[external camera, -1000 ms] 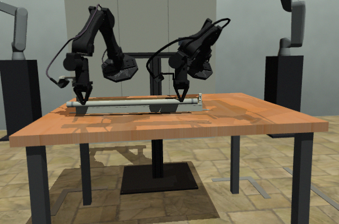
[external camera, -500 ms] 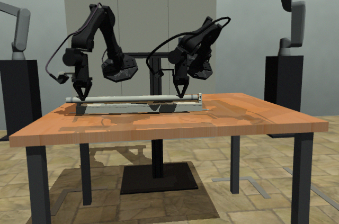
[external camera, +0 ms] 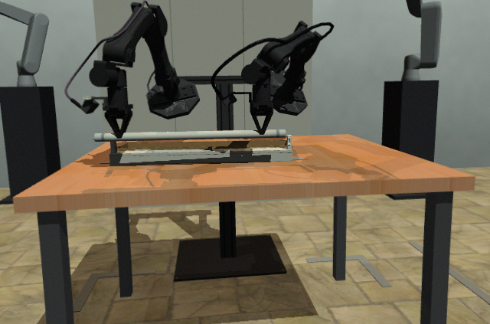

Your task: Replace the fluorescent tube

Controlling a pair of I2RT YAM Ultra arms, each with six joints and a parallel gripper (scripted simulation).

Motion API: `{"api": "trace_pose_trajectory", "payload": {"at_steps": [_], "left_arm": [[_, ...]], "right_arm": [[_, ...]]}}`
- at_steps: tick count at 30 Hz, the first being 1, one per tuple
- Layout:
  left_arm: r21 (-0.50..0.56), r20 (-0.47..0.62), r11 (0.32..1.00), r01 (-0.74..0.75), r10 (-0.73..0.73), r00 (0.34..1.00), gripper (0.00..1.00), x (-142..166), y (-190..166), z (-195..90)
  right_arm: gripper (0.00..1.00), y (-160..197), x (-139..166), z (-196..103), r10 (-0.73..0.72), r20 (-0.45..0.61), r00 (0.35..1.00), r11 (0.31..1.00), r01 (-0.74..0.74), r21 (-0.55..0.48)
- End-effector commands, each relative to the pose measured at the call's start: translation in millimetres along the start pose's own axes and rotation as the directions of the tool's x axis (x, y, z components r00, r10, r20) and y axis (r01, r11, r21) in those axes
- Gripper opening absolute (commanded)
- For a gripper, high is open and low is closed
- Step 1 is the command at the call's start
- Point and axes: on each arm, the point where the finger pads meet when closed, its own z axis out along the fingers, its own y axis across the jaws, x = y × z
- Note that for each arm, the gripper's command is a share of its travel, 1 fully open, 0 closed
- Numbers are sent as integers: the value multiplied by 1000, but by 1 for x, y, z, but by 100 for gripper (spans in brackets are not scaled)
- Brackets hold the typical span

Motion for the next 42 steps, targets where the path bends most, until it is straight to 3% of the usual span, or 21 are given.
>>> {"api": "trace_pose_trajectory", "payload": {"at_steps": [1, 15, 16, 42], "left_arm": [[-26, 29, 1000, 1, -1, 1000, 11, -7, -1, -25], [-14, 34, 999, -33, 33, 999, 11, -6, -7, -27], [-29, 38, 999, -16, 17, 999, 11, -9, -3, -21], [-15, 35, 999, -32, 32, 999, 11, -12, -2, -17]], "right_arm": [[11, -4, -9, -15, 15, 34, 999, 1000, -14, -13], [11, 2, -2, -20, 7, 27, 1000, 999, -6, -33], [11, -2, -2, -10, 8, 23, 1000, 1000, -8, -18], [11, -6, 6, 1, 6, -18, 1000, 1000, -6, 8]]}}
